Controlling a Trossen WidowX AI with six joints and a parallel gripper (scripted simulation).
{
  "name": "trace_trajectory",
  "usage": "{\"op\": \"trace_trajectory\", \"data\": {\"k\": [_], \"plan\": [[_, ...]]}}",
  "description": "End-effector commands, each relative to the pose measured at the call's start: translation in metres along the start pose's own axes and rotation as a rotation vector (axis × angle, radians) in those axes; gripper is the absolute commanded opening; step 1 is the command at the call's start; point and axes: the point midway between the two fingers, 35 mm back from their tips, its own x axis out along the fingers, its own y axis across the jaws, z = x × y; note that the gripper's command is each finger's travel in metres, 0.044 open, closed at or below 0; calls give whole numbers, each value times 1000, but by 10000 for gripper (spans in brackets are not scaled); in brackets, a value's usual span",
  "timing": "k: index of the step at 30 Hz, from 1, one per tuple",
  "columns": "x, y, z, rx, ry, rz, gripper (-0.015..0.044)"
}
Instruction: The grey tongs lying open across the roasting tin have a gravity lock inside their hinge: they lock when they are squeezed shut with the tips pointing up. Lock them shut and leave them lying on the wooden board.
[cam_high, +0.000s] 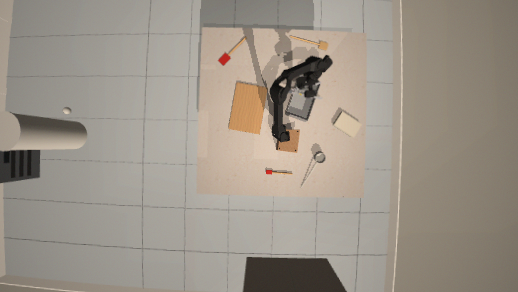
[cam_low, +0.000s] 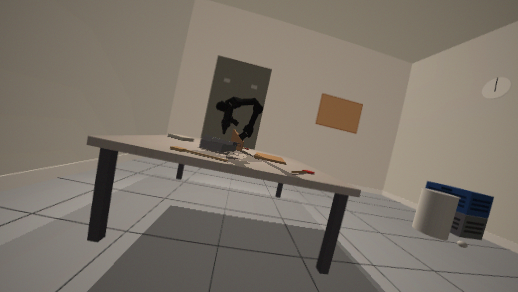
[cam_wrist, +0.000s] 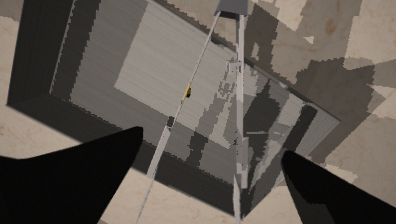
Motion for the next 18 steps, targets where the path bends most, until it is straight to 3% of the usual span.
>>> {"op": "trace_trajectory", "data": {"k": [1,18], "plan": [[8,0,1,6,-7,3,440],[36,-2,0,6,-6,2,440]]}}
